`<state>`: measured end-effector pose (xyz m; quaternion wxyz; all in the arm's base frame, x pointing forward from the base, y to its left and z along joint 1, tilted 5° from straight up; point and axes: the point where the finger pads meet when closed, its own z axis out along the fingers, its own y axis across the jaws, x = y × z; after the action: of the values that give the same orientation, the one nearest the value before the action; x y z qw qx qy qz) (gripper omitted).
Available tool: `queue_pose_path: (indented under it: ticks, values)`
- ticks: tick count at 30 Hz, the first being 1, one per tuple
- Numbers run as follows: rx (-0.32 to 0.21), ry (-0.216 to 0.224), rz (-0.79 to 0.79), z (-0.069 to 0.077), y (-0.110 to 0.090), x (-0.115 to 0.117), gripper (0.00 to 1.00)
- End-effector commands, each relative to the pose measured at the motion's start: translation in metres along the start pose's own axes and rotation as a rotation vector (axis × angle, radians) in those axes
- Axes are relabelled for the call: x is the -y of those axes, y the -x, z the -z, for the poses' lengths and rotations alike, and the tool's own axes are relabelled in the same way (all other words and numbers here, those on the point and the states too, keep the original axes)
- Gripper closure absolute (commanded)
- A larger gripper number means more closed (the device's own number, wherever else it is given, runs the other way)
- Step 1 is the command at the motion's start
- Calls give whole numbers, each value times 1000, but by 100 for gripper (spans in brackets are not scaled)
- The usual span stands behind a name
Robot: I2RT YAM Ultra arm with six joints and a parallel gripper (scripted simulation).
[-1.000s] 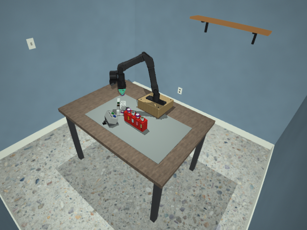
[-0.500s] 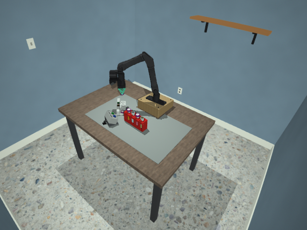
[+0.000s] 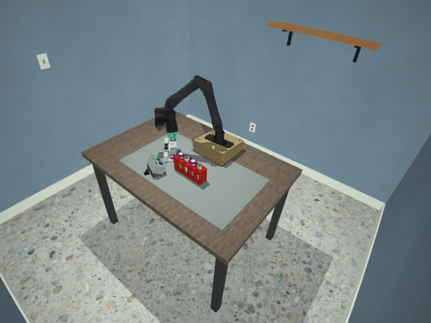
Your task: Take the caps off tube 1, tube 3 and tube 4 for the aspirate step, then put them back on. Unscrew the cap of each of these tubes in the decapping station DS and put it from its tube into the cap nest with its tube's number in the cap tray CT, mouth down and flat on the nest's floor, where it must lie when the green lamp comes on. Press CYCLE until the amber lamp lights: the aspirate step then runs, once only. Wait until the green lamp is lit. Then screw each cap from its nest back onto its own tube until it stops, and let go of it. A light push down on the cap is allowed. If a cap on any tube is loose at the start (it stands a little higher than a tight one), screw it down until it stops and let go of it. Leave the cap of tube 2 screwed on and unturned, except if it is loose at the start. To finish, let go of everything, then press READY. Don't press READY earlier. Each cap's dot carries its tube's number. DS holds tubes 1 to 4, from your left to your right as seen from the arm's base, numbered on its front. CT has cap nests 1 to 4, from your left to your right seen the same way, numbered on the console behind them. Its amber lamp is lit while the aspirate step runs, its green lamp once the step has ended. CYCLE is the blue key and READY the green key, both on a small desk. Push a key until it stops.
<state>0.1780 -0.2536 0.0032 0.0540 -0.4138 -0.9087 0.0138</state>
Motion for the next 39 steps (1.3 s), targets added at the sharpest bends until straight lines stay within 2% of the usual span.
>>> queue_pose_path:
  ticks: [1,12,39]
  values:
    - [56,-3,0,-7,13,1,100]
    - [56,-3,0,-60,17,2,100]
    - [56,-3,0,-61,16,3,100]
